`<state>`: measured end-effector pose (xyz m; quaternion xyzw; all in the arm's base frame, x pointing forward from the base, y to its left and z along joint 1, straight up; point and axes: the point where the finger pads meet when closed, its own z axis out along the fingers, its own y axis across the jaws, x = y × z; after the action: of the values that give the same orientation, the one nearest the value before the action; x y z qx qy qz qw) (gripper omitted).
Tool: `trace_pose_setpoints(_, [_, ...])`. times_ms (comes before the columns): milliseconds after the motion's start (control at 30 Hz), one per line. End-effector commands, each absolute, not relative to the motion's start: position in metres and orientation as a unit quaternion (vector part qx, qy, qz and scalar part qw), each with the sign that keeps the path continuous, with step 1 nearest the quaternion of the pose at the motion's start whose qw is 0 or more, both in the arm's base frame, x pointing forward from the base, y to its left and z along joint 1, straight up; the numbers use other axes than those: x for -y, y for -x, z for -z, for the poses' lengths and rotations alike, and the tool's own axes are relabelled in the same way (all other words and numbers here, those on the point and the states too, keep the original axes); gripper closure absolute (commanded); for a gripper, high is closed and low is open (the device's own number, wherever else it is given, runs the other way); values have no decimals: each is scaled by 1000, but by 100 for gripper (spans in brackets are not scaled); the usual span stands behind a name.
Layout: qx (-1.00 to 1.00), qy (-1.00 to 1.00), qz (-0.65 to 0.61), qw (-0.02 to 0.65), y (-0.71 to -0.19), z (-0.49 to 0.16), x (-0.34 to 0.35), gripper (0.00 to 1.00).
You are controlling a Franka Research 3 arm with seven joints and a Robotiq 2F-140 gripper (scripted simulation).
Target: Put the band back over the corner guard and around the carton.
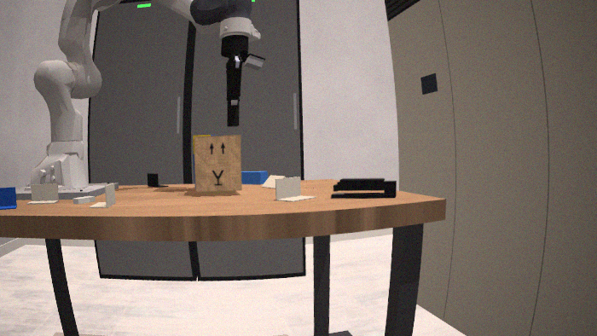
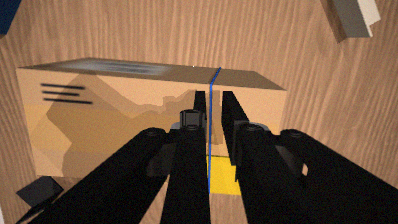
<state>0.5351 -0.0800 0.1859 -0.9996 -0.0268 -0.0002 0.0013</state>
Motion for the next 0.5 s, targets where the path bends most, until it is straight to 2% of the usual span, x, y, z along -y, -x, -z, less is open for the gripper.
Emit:
trace_pose_setpoints(0, [32,999,0,1,-535,-183,79,82])
trace_pose_setpoints(467, [32,999,0,1,-536,-175,79,82])
